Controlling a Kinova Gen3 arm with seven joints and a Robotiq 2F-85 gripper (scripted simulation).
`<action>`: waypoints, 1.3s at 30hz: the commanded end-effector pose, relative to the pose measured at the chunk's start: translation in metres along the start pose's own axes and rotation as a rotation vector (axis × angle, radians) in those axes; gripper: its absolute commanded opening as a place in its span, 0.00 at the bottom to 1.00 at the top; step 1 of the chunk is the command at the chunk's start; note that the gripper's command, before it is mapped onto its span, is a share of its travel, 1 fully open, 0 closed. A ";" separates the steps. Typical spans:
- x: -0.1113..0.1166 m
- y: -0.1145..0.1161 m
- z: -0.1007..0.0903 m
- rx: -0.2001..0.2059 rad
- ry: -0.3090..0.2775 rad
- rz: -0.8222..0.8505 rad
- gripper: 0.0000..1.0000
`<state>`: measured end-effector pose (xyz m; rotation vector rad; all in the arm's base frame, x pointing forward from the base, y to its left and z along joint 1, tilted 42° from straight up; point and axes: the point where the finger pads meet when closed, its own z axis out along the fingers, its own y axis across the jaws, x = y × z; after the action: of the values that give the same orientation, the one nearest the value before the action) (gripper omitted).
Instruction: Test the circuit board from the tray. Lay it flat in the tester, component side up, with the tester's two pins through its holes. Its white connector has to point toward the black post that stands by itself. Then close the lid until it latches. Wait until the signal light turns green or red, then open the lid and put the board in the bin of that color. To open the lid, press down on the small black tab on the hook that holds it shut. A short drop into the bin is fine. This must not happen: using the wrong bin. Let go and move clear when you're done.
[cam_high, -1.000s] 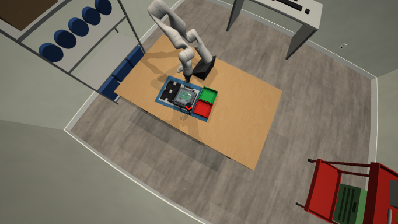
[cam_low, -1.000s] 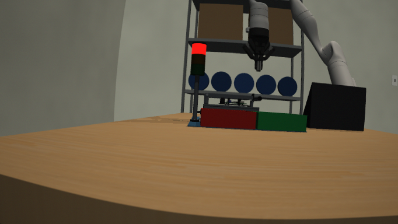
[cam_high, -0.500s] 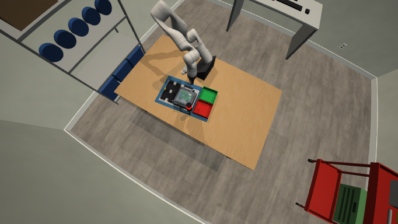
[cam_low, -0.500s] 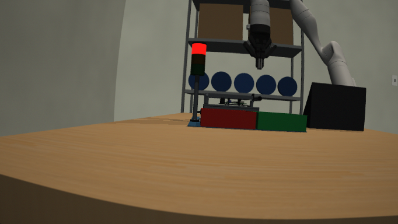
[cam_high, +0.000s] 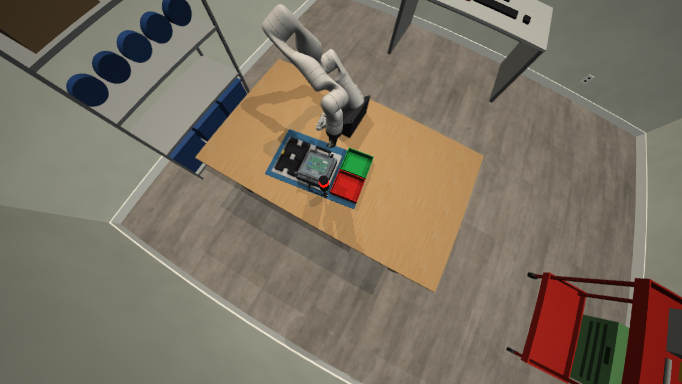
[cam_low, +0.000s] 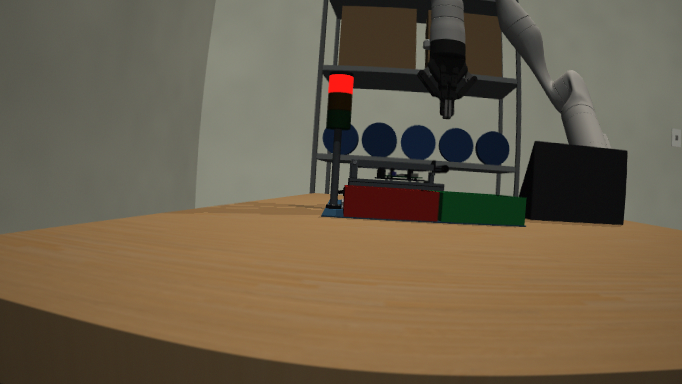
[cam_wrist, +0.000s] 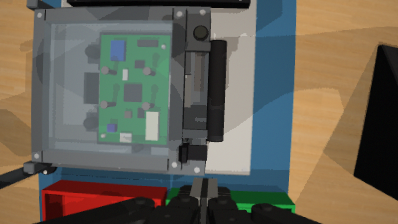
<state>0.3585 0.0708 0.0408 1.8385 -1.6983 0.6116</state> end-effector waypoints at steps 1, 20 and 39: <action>0.000 0.000 0.002 0.000 0.001 -0.001 0.00; 0.000 0.000 0.066 0.000 0.001 -0.001 0.00; 0.000 0.000 0.069 0.000 0.001 -0.001 0.00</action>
<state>0.3551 0.0240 -0.0109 1.8374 -1.6963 0.6107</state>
